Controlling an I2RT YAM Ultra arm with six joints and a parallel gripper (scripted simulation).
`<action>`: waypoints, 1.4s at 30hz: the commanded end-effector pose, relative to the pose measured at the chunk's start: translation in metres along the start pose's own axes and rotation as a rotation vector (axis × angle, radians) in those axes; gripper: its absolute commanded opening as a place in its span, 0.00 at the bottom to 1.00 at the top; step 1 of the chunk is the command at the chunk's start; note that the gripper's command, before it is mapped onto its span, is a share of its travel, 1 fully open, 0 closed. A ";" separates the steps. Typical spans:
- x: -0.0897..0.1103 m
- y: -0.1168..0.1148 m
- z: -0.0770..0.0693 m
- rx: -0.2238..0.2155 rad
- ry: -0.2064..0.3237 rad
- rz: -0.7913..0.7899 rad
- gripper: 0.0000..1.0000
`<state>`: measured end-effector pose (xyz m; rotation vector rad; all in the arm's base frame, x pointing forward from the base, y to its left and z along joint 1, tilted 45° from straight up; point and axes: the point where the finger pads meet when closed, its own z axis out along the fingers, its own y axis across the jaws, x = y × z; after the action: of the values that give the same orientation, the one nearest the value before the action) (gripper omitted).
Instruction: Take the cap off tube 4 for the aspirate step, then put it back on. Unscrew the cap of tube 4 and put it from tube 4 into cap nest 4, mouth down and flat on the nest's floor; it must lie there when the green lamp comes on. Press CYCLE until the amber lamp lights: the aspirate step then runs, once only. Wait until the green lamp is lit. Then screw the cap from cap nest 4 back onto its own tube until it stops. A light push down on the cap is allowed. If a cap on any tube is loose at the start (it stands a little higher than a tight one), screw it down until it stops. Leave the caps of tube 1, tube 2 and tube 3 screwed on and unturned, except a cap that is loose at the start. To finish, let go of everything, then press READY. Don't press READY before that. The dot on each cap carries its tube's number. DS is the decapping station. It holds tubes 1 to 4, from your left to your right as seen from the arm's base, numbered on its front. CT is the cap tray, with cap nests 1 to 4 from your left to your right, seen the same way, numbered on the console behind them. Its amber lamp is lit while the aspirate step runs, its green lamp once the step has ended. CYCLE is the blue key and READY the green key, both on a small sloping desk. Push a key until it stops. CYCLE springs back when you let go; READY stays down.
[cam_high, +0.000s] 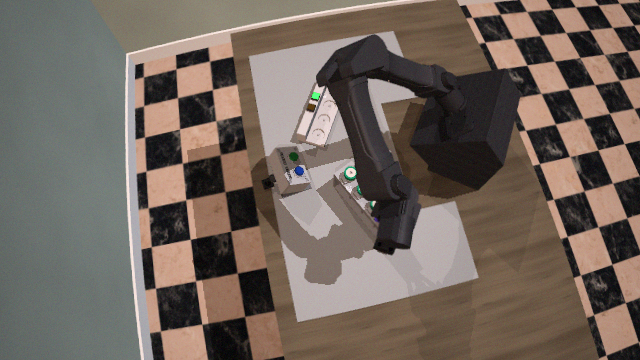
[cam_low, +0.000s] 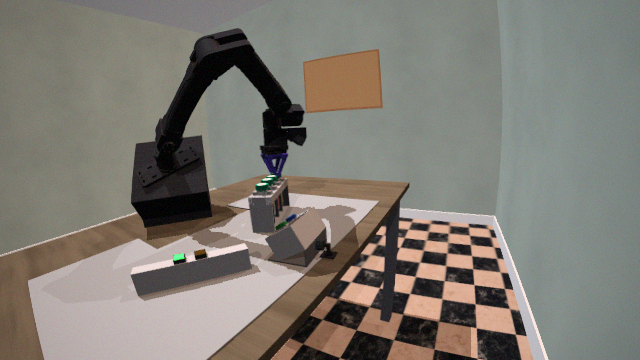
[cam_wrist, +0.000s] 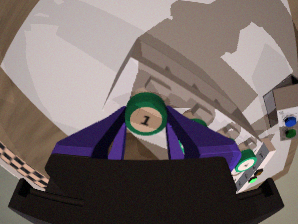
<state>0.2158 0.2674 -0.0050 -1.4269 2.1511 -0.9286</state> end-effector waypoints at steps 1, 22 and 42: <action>-0.005 0.001 -0.003 -0.004 -0.023 0.104 0.00; -0.005 0.001 -0.003 -0.004 -0.023 0.104 0.00; -0.005 0.001 -0.021 -0.004 -0.023 0.104 0.49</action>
<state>0.2128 0.2679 -0.0020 -1.3105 2.2042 -0.8955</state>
